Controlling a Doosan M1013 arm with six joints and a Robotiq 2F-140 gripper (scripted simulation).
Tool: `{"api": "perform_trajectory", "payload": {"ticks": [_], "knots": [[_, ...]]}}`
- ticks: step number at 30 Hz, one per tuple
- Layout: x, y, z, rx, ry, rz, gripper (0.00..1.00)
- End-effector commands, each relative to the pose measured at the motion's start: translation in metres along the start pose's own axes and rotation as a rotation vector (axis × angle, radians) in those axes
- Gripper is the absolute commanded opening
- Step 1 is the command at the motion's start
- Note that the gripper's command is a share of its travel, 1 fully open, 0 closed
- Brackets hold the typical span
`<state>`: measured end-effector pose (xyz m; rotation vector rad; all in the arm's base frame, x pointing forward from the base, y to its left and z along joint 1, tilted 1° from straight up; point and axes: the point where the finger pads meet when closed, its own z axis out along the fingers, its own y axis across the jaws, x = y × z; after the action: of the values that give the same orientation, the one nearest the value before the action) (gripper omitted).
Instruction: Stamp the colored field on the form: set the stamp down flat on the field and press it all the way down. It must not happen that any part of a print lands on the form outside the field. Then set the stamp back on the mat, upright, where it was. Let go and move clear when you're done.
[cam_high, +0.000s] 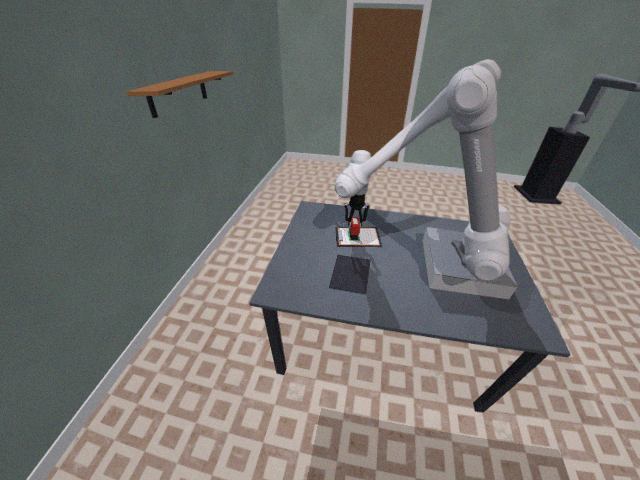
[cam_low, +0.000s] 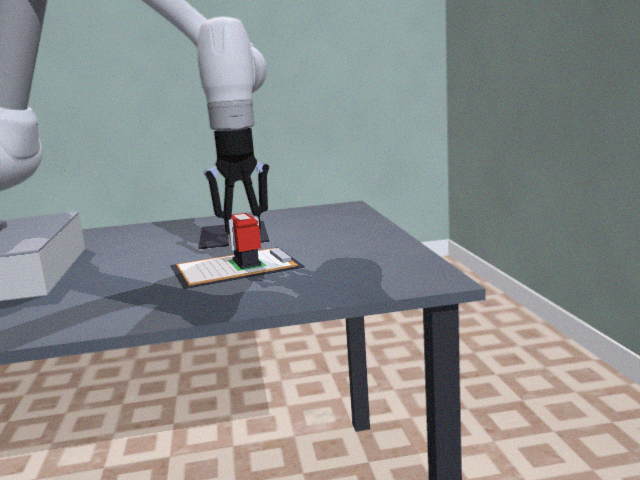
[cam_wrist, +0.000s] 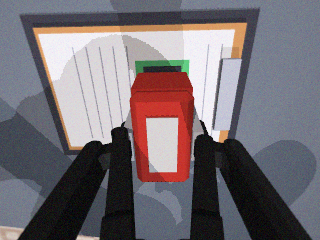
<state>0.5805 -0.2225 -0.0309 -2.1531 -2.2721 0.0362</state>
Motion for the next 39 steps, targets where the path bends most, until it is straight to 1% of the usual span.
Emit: {"api": "perform_trajectory", "payload": {"ticks": [1, 11, 13, 15, 17, 20, 29, 31, 32, 34, 36, 37, 39], "knots": [[0.0, 0.0, 0.0, 0.0, 0.0, 0.0, 0.18], [0.0, 0.0, -0.001, 0.0, 0.0, 0.0, 0.18], [0.0, 0.0, -0.006, 0.0, 0.0, 0.0, 0.18], [0.0, 0.0, -0.019, 0.0, 0.0, 0.0, 0.18], [0.0, 0.0, -0.019, 0.0, 0.0, 0.0, 0.18], [0.0, 0.0, -0.036, 0.0, 0.0, 0.0, 0.18], [0.0, 0.0, -0.038, 0.0, 0.0, 0.0, 0.18], [0.013, 0.005, -0.038, 0.0, 0.0, 0.003, 0.18], [0.029, 0.011, -0.038, 0.0, 0.0, 0.006, 0.18], [0.029, 0.011, -0.038, 0.0, 0.0, 0.006, 0.18], [0.079, 0.026, -0.039, -0.001, 0.0, 0.015, 0.18], [0.098, 0.03, -0.039, -0.001, 0.0, 0.021, 0.18], [0.122, 0.031, -0.039, -0.001, 0.0, 0.034, 0.18]]}}
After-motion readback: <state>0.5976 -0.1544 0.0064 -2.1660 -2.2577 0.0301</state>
